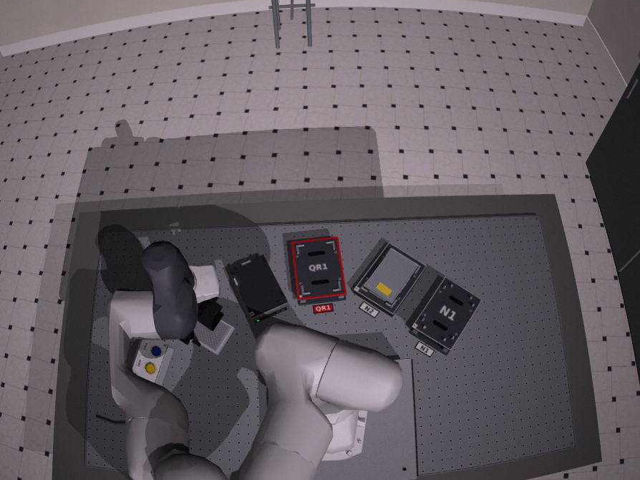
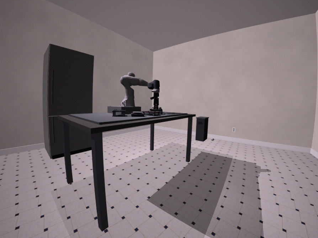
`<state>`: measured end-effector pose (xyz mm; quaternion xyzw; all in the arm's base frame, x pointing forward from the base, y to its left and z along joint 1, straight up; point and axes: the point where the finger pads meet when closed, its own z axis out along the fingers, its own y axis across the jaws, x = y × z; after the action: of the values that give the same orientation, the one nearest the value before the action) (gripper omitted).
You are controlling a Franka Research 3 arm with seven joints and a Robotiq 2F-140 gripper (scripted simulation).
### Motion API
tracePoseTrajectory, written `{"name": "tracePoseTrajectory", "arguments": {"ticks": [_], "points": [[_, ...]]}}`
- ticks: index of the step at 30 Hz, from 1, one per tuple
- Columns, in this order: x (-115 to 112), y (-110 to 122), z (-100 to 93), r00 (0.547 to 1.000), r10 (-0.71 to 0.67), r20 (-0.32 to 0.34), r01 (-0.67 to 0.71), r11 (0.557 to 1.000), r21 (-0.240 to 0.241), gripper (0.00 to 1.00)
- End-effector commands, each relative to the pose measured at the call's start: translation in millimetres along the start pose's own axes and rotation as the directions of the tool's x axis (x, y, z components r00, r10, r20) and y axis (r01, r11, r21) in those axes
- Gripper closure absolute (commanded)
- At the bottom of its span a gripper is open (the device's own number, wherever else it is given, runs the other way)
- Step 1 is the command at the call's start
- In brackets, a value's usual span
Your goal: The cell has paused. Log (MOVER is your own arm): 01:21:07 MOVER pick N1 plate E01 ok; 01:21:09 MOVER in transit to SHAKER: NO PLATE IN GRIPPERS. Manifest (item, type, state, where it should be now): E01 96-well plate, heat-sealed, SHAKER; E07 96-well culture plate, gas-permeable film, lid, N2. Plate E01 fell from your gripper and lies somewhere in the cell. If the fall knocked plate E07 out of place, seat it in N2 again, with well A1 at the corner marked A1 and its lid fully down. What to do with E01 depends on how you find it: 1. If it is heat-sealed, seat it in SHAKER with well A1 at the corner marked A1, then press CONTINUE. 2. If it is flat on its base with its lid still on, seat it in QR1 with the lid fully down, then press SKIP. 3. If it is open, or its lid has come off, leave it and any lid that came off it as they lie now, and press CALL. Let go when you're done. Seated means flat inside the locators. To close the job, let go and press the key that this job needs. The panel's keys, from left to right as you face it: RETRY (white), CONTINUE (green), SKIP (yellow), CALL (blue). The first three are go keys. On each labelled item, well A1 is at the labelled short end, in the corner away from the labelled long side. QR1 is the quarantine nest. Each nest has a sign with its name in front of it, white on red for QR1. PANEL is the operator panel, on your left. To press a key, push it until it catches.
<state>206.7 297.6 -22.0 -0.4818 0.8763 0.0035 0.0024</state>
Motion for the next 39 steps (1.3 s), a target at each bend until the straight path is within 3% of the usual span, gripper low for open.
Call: {"name": "tracePoseTrajectory", "arguments": {"ticks": [1,39], "points": [[3,1,-5.7,1.000,0.009,-0.009,-0.009,1.000,-0.001,0.90],[2,0,-84.0,1.000,0.009,-0.009,-0.009,1.000,-0.001,0.90]]}}
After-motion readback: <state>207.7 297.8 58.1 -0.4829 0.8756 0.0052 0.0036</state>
